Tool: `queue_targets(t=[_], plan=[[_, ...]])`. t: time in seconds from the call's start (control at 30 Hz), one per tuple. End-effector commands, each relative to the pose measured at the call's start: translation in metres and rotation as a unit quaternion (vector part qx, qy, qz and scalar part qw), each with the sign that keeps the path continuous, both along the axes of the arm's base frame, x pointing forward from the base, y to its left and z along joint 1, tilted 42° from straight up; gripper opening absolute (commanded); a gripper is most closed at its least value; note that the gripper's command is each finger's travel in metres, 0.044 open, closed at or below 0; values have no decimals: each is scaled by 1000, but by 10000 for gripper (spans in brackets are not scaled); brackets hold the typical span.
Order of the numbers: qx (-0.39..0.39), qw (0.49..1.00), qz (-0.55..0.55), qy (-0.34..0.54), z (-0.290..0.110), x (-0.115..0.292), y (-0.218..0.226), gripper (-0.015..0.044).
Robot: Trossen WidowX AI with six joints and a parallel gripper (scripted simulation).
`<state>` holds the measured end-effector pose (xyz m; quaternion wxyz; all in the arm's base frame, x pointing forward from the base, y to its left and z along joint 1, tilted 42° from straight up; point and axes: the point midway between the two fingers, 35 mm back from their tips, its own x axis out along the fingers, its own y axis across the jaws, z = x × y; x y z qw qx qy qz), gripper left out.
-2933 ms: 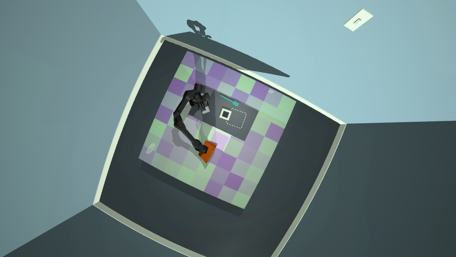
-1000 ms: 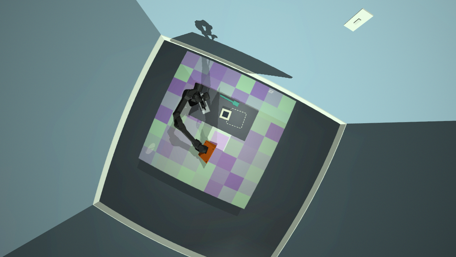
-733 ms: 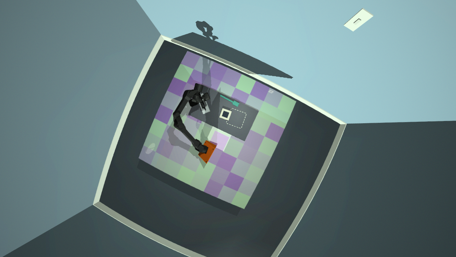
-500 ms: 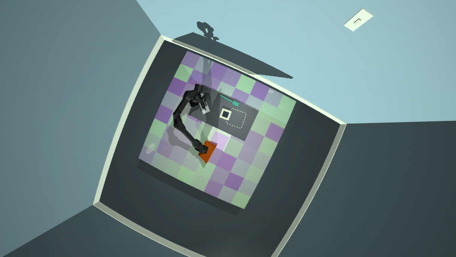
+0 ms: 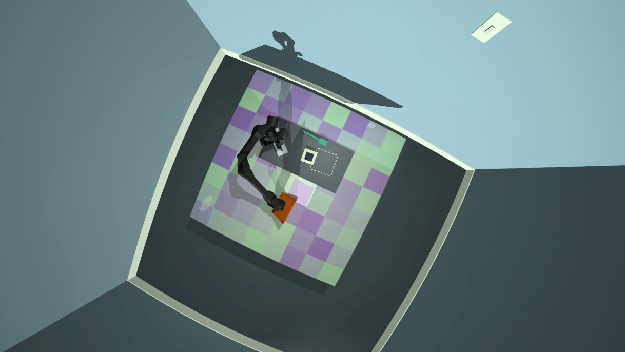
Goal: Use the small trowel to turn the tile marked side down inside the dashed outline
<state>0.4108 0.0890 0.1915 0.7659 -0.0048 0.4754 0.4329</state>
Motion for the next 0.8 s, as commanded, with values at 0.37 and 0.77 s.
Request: queue_targets(t=[0.37,0.77], plan=[[0,1000,-2,2,0,0,0,130],[-13,997,54,-49,0,0,0,130]])
